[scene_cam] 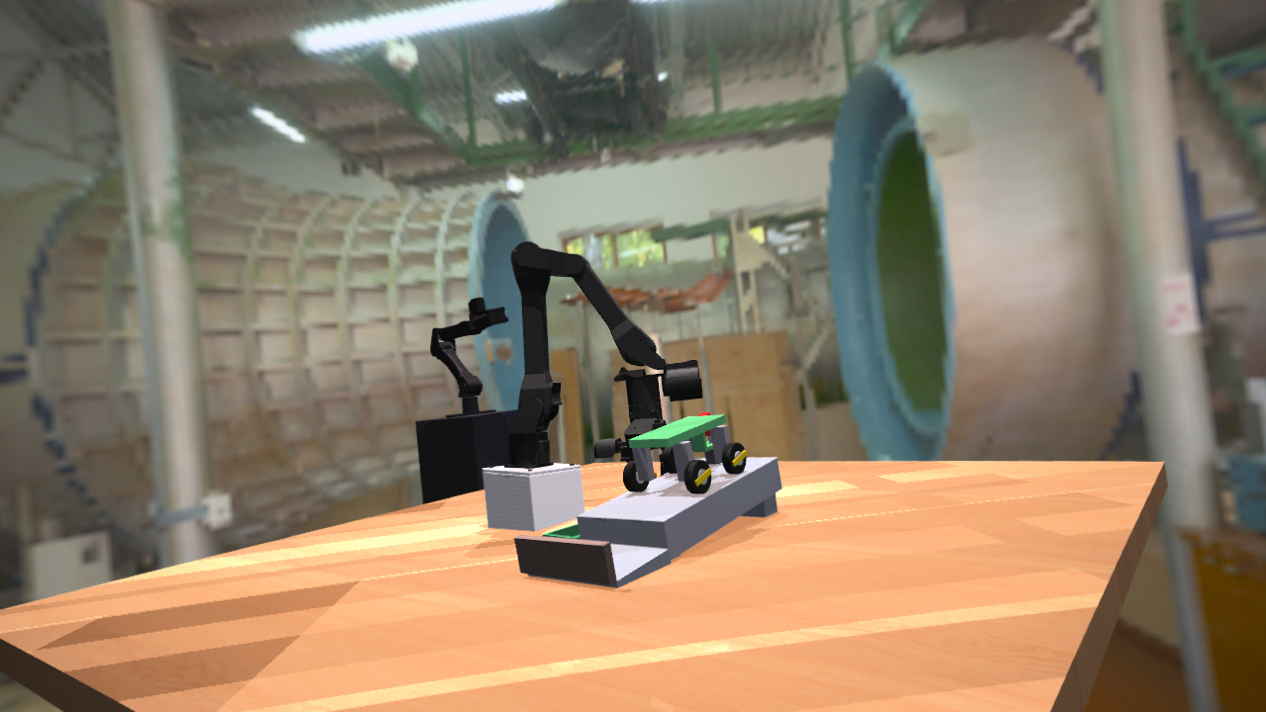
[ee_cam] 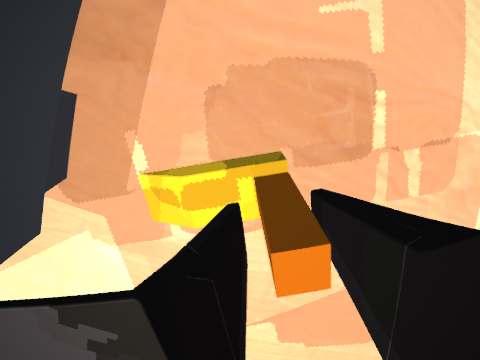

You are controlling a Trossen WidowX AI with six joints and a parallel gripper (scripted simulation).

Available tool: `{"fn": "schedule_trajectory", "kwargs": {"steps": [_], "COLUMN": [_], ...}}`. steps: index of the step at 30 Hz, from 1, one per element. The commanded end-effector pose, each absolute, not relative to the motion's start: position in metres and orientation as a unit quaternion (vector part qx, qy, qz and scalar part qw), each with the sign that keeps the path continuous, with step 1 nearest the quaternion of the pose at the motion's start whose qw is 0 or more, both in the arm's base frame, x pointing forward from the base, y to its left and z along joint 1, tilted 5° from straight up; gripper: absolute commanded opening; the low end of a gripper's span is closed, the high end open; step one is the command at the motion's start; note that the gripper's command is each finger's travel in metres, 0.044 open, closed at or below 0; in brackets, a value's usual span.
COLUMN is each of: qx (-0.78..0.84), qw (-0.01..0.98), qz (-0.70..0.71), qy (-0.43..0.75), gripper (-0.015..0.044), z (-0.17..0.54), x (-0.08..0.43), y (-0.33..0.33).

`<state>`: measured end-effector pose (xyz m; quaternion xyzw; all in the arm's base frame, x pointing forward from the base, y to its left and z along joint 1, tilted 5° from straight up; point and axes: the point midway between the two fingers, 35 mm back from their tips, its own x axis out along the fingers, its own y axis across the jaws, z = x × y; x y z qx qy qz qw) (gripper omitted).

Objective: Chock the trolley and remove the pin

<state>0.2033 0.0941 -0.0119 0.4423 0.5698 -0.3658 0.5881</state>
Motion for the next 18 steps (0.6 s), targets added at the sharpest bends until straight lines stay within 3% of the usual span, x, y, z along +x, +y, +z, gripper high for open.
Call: {"fn": "schedule_trajectory", "kwargs": {"steps": [1, 8, 18], "qx": [0.443, 0.443, 0.441], "qw": [0.588, 0.588, 0.588], "qz": [-0.365, -0.366, -0.369], "qy": [0.570, 0.569, 0.569], "gripper": [0.0052, 0.0000, 0.0000], "z": [-0.011, -0.011, 0.020], "x": [0.204, 0.204, 0.198], "y": [0.094, 0.094, 0.091]}}
